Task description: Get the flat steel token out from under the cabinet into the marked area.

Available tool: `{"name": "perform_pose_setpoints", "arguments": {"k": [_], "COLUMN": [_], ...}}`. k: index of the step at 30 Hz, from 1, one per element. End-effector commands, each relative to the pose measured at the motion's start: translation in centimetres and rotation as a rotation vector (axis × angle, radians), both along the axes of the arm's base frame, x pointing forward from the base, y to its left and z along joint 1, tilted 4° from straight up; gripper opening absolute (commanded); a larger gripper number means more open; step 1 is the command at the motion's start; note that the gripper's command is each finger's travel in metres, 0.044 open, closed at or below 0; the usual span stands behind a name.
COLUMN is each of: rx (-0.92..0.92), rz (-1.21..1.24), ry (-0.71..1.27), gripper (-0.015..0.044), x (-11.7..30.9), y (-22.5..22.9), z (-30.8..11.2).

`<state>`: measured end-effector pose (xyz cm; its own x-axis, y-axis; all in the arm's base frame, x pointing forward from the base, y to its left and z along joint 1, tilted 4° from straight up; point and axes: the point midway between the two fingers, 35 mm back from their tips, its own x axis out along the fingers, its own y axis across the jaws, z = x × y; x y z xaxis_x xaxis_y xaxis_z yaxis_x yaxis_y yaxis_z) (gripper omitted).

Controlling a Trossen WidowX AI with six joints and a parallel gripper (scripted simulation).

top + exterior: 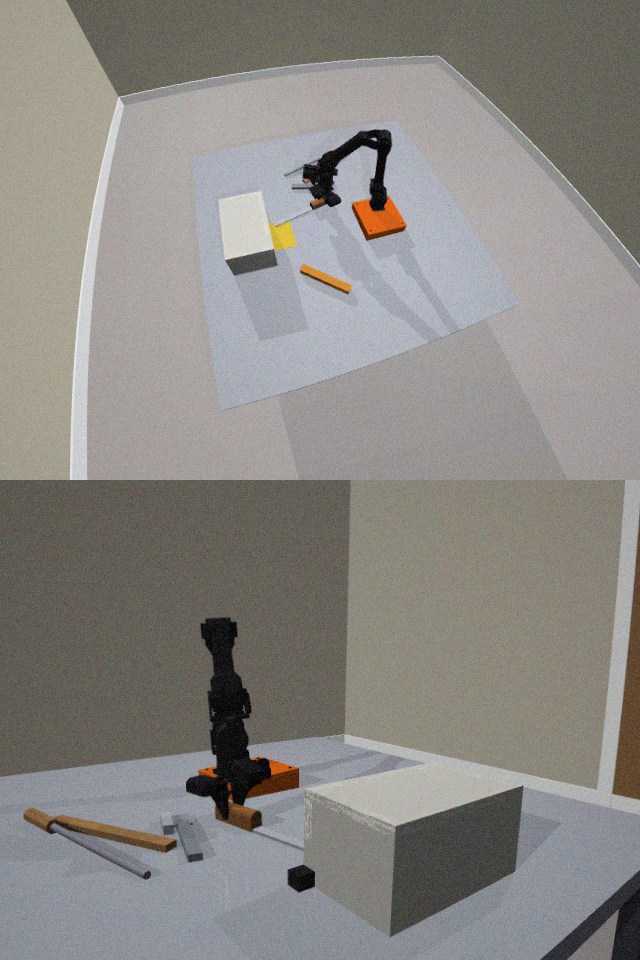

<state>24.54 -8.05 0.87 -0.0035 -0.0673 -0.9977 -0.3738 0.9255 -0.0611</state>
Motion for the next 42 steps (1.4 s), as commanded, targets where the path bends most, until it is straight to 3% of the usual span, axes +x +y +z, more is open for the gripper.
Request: {"name": "perform_pose_setpoints", "arguments": {"k": [1, 7, 10, 29, 33, 42], "rx": [0.0, 0.0, -0.006, -0.006, -0.004, -0.004], "rz": [0.0, 0.0, 0.0, 0.003, 0.0, 0.0], "ry": [0.0, 0.0, -0.006, -0.005, -0.013, -0.013], "gripper": [0.0184, 0.02, 0.027, 0.027, 0.0165, 0.0105], "x": [0.0, 0.01, 0.0, -0.36, 0.07, 0.07], "y": [0.0, -0.01, -0.01, -0.14, -0.11, -0.11], "z": [0.0, 0.0, 0.0, -0.42, -0.13, -0.13]}}
